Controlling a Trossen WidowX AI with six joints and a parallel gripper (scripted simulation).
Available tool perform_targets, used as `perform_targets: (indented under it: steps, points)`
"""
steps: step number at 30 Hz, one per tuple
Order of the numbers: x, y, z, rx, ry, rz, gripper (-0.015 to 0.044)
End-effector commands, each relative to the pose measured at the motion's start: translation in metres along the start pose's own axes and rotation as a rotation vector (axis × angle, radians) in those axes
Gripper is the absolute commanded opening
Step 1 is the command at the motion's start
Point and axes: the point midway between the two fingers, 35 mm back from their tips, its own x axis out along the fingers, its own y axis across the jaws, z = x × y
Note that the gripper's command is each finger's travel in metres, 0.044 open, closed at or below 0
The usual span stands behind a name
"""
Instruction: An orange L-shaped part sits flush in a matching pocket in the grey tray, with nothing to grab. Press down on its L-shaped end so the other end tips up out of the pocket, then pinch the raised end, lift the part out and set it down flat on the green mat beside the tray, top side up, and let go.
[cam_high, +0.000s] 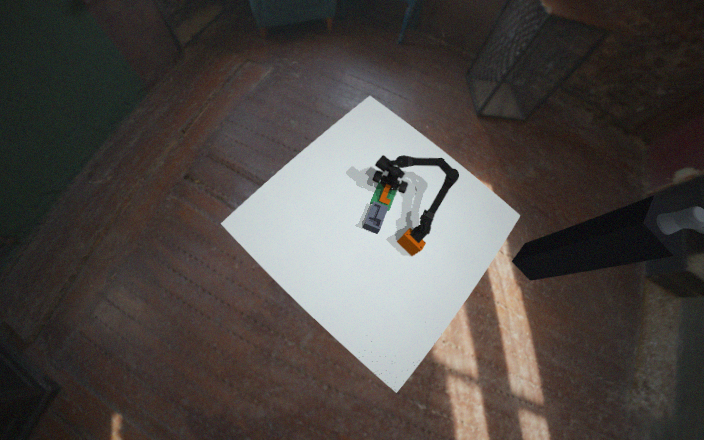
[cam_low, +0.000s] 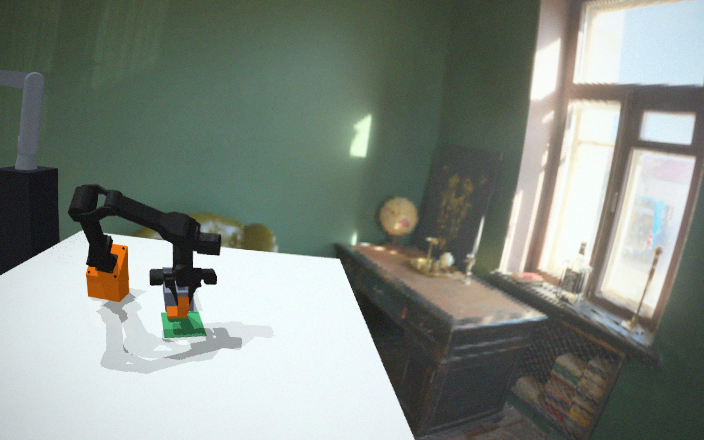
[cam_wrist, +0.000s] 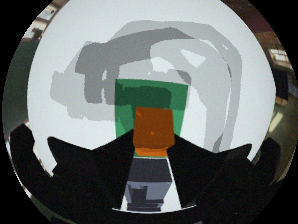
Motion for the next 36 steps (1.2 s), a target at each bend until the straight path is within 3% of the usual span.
perform_targets:
  steps: [1,11,16,21,36]
  points:
    - [0.0,0.0,0.0,0.0,0.0,0.0,0.0]
    - [-0.002,0.0,0.0,0.0,0.001,0.0,0.0263]
    - [-0.044,0.004,-0.001,-0.004,0.006,0.002,0.0394]
    - [-0.088,0.0,-0.001,-0.008,0.0,-0.002,0.04]
    - [-0.082,0.002,-0.002,-0.014,-0.006,0.01,0.04]
